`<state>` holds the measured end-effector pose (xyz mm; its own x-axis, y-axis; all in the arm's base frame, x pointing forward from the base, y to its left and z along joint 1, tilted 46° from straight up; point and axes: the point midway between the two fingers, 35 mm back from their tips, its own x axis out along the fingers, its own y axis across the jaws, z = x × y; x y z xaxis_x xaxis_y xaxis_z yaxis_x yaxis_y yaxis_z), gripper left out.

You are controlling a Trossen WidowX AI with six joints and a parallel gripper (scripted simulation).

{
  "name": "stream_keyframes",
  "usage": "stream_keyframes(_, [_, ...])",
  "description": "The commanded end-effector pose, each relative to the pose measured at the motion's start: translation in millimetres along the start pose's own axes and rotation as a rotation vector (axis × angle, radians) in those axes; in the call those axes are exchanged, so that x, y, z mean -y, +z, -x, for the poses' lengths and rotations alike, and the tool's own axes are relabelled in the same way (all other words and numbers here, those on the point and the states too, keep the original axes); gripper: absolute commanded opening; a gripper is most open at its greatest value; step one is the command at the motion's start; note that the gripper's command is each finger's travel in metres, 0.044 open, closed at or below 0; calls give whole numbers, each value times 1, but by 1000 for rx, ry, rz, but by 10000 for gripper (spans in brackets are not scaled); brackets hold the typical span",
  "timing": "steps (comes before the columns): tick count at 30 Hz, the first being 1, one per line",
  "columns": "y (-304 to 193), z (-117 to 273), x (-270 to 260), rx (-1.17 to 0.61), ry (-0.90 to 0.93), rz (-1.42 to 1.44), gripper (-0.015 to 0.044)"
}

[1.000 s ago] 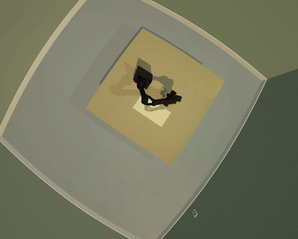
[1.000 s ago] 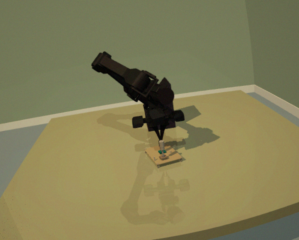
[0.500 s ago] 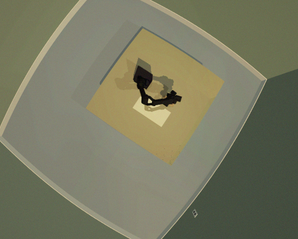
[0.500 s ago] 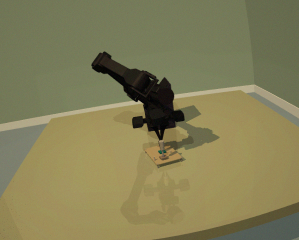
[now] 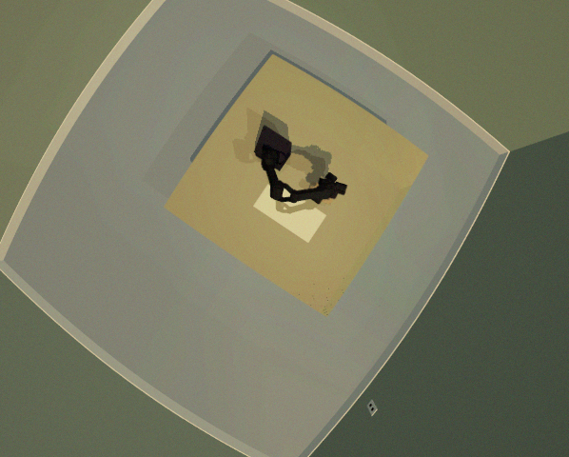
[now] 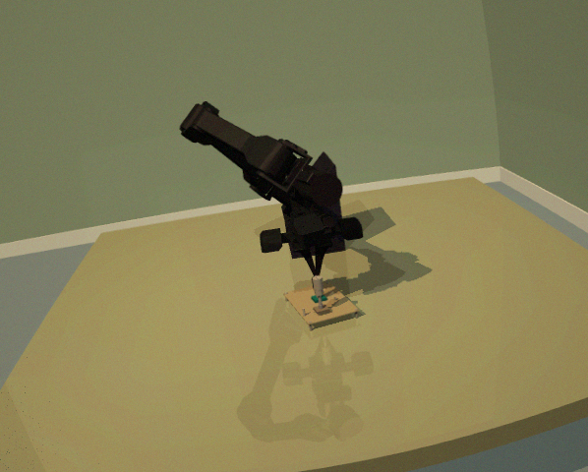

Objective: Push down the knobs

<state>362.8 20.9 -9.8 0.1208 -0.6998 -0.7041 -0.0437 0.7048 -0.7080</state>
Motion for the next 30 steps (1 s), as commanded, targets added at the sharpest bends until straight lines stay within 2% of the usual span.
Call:
stream_keyframes(1, [1, -19, 3, -26, -6, -26, 0])
stream_keyframes(21, [1, -20, 3, -26, -6, -26, 0])
stream_keyframes(30, [1, -8, 3, -26, -5, -25, 0])
